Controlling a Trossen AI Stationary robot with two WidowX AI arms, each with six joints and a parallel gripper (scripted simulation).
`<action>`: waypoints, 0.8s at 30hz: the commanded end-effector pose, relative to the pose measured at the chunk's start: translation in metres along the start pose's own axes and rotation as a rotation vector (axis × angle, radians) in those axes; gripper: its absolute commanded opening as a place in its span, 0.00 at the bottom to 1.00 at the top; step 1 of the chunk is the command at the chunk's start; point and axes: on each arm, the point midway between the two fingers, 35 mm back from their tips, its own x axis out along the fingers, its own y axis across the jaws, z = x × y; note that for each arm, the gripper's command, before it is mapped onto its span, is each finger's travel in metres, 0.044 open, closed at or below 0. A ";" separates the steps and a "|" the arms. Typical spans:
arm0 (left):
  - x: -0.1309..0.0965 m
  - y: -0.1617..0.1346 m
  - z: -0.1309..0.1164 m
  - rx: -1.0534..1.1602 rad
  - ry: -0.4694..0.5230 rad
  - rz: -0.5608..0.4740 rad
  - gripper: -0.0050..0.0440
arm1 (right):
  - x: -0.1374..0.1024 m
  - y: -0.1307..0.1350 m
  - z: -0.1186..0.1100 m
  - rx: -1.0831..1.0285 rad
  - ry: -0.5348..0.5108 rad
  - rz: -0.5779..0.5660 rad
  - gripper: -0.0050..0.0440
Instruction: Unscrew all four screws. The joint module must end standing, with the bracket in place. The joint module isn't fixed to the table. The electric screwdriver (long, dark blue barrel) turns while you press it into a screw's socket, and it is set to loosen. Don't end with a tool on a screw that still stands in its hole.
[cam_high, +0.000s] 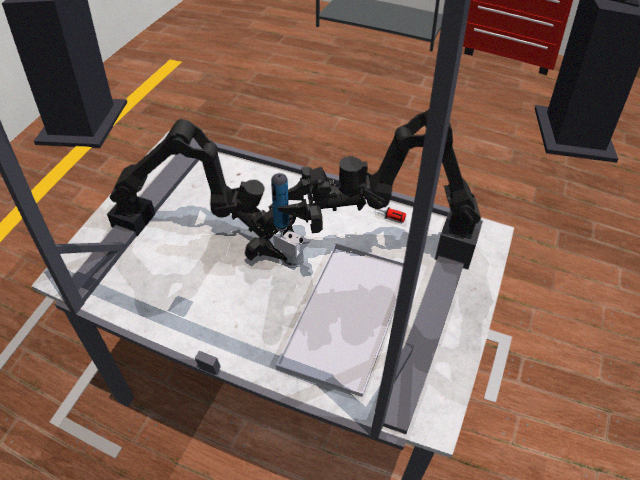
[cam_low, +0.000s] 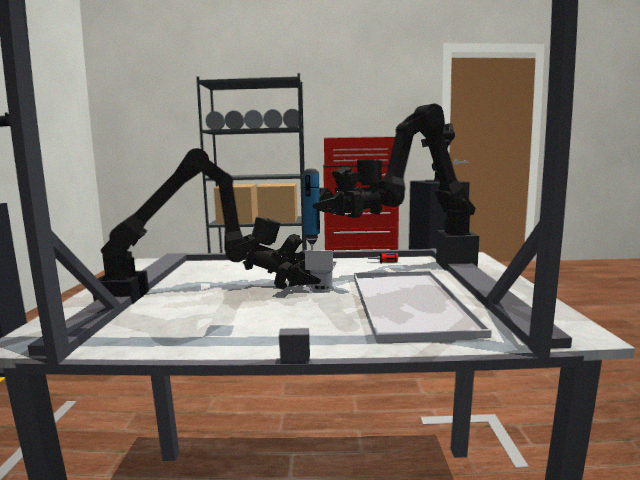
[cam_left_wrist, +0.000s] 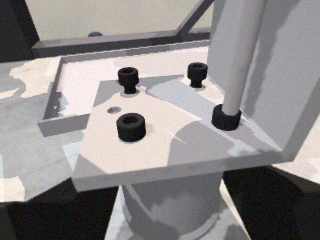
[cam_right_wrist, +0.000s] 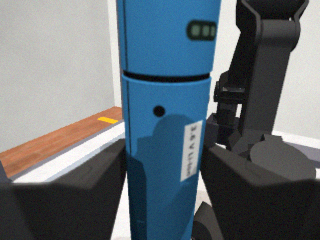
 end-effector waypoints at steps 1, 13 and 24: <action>0.000 0.002 0.015 0.017 -0.029 0.004 0.60 | 0.000 0.004 0.003 -0.002 -0.023 0.002 0.43; 0.000 0.002 0.015 0.017 -0.029 0.004 0.60 | 0.000 0.003 -0.004 -0.003 -0.025 0.003 0.43; 0.000 0.002 0.015 0.017 -0.029 0.004 0.60 | -0.001 0.003 -0.010 0.007 0.002 0.003 0.43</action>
